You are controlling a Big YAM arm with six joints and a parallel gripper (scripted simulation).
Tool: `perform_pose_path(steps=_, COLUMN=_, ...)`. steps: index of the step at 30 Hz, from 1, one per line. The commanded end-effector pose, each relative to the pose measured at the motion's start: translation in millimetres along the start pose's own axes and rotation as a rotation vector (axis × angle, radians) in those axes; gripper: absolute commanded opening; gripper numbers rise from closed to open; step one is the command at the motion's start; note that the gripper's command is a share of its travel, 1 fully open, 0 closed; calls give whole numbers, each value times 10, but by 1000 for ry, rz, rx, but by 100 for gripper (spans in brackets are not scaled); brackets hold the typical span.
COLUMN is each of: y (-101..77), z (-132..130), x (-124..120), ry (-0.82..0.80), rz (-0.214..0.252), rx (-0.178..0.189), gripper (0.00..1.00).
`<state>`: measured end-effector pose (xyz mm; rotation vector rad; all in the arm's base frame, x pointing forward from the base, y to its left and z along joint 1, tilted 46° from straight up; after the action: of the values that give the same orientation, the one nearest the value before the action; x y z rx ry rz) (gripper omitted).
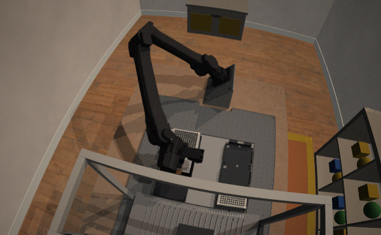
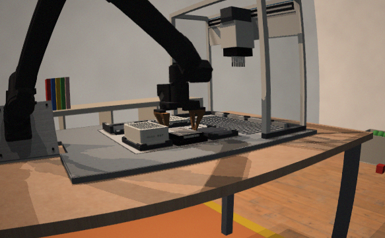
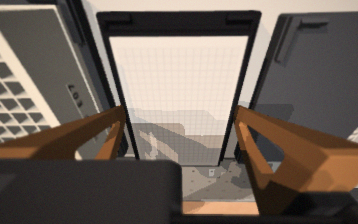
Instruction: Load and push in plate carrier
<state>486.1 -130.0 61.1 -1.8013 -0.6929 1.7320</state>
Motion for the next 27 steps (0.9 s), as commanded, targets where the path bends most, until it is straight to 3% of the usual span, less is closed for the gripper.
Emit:
perform_pose_path(steps=1, y=-42, z=-33, x=-12, ry=-5, rz=1, rx=-21, gripper=100)
perform_pose_path(steps=4, y=-99, z=-98, x=-30, ry=7, rz=-1, rx=-29, gripper=100)
perform_pose_path(steps=5, y=-115, z=-117, x=-27, ry=-7, rz=1, rx=-29, gripper=0)
perform_pose_path(steps=27, y=-108, z=-106, x=-31, ry=7, rz=-1, rx=-29, gripper=0)
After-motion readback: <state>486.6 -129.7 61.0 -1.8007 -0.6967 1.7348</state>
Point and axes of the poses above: the point where the finger pads meet when closed, its own y axis out along the fingers, its own z axis across the jaws, x = y × z, the point moved 1 cm from there along -y, back along the fingers, and after that the axes turned 2 degrees about y, right-handed, at the moved point
